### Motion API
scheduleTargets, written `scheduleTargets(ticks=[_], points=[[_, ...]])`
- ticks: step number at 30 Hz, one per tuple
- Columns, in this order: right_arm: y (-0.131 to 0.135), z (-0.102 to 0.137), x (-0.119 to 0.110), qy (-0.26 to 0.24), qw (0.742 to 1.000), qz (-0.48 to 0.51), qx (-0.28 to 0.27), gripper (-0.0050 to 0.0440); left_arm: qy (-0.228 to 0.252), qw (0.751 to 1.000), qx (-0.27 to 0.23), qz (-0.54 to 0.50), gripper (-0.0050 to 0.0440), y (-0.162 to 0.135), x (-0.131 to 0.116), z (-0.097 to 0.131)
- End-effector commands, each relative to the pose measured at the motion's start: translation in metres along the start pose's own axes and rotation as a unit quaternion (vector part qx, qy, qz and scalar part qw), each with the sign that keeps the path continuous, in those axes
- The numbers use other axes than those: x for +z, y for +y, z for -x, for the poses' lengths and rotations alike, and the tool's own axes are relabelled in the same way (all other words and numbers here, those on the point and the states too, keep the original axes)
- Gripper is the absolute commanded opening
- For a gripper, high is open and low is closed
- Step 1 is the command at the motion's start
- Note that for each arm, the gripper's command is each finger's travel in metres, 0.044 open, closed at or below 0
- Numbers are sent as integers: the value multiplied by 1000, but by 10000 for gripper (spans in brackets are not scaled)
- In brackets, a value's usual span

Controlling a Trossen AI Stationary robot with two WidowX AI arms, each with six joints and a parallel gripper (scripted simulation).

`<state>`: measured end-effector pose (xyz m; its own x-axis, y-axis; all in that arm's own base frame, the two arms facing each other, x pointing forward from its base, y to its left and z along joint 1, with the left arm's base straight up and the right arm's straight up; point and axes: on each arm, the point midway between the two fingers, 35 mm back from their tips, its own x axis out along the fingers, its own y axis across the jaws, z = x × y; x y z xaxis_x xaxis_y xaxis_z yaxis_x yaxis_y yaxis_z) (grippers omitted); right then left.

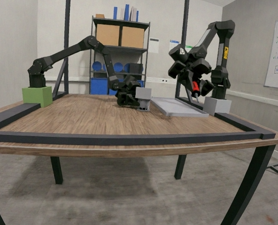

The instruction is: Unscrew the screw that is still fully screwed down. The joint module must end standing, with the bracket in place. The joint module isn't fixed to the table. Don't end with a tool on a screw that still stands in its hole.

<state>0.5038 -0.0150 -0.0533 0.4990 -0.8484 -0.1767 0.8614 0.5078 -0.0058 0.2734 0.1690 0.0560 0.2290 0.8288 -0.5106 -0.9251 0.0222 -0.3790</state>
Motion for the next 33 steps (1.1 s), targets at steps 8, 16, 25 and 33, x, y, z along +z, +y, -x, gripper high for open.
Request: scheduleTargets(ticks=[8, 16, 25, 33], points=[[5, -2, 15, -6, 1000, -17, 0, 245, -41, 996, 33, -66, 130, 17, -14, -1], [5, -2, 15, -6, 1000, -17, 0, 245, -100, 981, 61, -151, 130, 35, -28, 1], [5, -2, 15, -6, 1000, -17, 0, 245, -113, 976, 68, -172, 130, 41, -30, 2], [5, -2, 15, -6, 1000, -17, 0, 245, -113, 976, 68, -172, 130, 41, -30, 2]])
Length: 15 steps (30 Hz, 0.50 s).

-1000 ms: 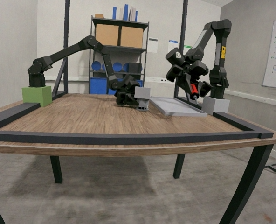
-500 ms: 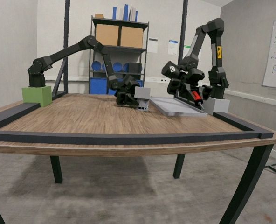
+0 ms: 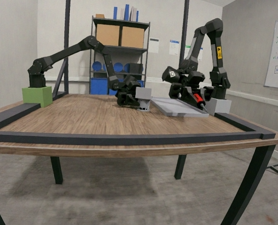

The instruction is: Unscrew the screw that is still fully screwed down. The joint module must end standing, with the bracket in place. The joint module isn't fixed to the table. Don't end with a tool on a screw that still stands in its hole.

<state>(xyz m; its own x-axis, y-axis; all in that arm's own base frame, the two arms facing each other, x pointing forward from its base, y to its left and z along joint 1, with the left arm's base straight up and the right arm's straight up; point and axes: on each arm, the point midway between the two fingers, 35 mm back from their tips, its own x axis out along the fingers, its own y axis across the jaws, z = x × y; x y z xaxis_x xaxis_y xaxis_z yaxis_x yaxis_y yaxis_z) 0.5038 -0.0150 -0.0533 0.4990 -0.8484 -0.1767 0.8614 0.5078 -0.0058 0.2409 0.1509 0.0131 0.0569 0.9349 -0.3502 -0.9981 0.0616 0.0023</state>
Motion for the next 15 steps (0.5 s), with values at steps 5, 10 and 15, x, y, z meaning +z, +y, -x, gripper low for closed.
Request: scheduleTargets(ticks=[5, 10, 15], points=[[5, -2, 15, -6, 1000, -17, 0, 245, -5, 1000, -1, 10, 130, -3, 5, 1], [5, -2, 15, -6, 1000, -17, 0, 245, -8, 1000, -1, 11, 130, -5, 1, 0], [5, -2, 15, -6, 1000, -17, 0, 245, -10, 1000, 0, 9, 130, -4, -4, -2]])
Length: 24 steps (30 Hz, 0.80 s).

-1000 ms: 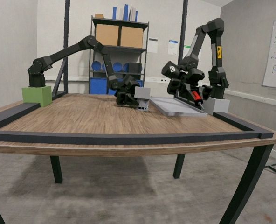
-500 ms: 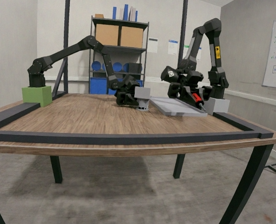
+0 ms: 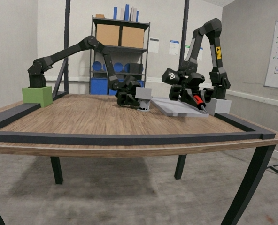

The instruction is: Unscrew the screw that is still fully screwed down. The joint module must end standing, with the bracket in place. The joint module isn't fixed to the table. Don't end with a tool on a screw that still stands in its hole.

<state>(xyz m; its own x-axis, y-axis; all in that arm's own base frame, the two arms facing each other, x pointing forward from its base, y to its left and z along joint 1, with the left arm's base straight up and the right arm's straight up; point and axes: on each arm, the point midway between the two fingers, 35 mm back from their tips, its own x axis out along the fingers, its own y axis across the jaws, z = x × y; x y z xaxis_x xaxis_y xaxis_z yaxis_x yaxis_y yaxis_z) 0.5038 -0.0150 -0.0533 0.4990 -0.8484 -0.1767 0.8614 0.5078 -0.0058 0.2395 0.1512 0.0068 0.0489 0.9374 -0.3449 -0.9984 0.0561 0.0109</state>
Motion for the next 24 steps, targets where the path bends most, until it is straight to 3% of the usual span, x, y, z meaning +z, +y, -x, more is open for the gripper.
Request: scheduleTargets(ticks=[1, 24], points=[[5, -2, 15, -6, 1000, -17, 0, 245, -7, 1000, -3, 11, 130, -5, 1, 0], [5, -2, 15, -6, 1000, -17, 0, 245, -5, 1000, -5, 13, 130, -5, -12, -5]])
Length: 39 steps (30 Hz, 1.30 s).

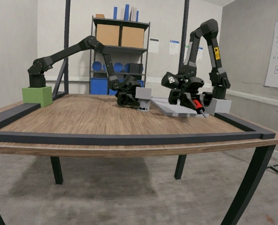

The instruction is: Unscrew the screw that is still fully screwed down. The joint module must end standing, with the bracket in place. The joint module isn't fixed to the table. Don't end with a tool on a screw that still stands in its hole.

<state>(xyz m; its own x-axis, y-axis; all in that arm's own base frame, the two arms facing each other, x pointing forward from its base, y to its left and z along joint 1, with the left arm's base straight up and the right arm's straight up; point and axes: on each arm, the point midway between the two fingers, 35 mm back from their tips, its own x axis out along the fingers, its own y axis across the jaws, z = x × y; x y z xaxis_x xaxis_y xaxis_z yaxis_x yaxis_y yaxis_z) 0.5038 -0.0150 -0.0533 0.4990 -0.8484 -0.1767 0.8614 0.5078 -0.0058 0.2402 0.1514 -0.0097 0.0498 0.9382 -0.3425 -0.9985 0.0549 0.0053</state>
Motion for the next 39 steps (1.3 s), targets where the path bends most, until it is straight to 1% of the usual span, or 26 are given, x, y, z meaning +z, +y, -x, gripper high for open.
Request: scheduleTargets(ticks=[1, 14, 19, 31, 39], points=[[5, -2, 15, -6, 1000, -17, 0, 245, -4, 1000, -5, 10, 130, -4, 4, 1], [5, -2, 15, -6, 1000, -17, 0, 245, -4, 1000, -3, 1, 130, -2, -10, -4], [5, -2, 15, -6, 1000, -17, 0, 245, -3, 1000, -5, 9, 130, -4, -8, -3], [5, -2, 15, -6, 1000, -17, 0, 245, -2, 1000, -4, 3, 130, -4, -21, -8], [5, -2, 15, -6, 1000, -17, 0, 245, -3, 1000, -4, 5, 130, -4, -21, -8]])
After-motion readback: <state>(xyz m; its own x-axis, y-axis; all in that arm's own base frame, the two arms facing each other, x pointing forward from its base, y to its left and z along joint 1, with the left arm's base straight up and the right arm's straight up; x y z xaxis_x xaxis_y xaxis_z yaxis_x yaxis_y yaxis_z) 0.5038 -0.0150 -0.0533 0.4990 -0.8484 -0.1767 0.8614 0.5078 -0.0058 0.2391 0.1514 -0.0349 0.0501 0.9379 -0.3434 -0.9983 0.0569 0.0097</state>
